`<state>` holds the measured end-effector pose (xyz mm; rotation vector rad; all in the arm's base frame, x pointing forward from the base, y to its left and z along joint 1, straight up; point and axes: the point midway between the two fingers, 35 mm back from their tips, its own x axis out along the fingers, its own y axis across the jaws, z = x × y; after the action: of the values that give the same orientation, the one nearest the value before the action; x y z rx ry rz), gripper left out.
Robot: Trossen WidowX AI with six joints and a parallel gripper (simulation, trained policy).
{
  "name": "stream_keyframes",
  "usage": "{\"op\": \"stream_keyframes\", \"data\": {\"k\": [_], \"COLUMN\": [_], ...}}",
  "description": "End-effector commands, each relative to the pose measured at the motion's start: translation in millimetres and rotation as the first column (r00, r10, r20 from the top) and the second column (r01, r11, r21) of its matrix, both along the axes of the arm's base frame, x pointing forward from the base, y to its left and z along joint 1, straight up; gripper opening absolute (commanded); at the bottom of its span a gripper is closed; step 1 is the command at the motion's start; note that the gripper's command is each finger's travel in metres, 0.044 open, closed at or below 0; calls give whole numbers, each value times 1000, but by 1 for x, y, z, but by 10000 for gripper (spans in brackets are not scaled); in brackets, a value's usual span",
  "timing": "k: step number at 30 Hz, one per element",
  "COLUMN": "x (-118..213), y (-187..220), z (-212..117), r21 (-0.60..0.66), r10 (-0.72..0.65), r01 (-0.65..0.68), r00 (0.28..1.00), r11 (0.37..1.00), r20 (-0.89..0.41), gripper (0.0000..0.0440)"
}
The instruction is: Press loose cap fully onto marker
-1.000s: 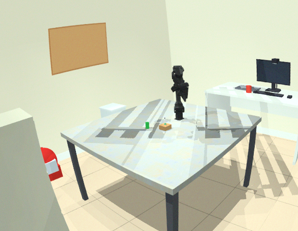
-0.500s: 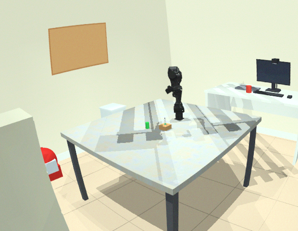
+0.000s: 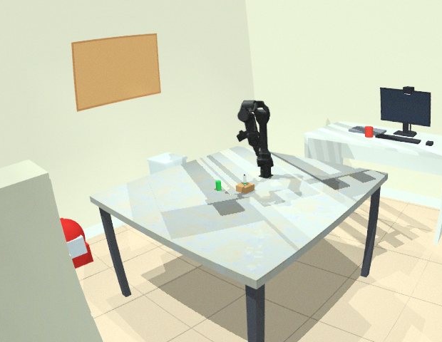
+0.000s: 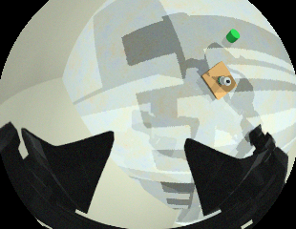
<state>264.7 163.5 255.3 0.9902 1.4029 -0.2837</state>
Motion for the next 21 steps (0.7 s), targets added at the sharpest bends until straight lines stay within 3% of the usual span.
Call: {"op": "stream_keyframes", "data": {"k": [1,21], "x": [7,36], "y": [-9,-65], "z": [-2,-23], "r21": [-6,-71], "r10": [-15,-113], "r01": [15,107], "r00": [1000,989], "r11": [1000,992], "r20": [-15,-92], "gripper": [332,329]}}
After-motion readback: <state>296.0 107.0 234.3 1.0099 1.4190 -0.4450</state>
